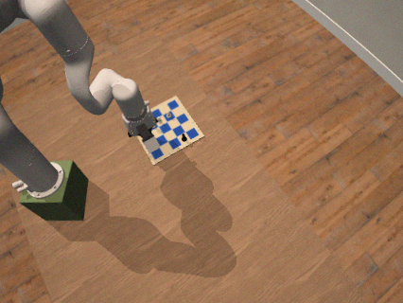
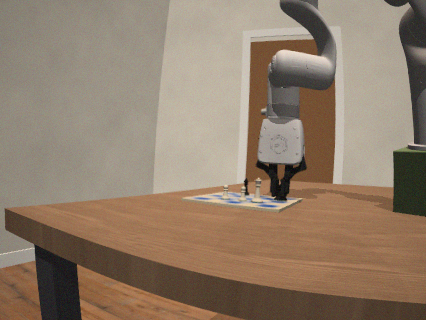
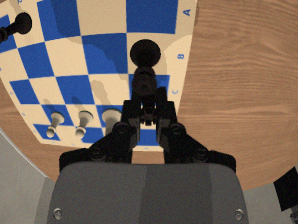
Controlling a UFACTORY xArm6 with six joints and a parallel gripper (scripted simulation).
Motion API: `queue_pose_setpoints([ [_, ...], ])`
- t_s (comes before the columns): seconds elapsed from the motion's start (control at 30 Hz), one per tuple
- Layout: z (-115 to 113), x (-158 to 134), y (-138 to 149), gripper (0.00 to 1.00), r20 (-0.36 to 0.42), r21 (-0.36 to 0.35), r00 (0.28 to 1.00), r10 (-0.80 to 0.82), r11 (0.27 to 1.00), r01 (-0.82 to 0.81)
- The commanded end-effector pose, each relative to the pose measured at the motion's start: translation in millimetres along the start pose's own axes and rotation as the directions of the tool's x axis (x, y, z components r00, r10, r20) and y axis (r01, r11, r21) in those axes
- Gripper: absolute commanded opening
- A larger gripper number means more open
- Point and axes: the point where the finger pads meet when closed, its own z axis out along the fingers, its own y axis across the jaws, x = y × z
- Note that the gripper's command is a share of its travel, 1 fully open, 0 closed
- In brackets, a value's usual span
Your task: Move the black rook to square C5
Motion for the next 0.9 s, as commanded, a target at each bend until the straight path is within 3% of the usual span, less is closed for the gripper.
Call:
queue_pose_setpoints([
  [0.0,-0.6,-0.1,-1.1,0.0,0.0,0.003,1.0,0.0,1.0,0.0],
  [0.87,2.4,-0.1,-1.2,0.0,0.0,0.003,1.0,0.0,1.0,0.0],
])
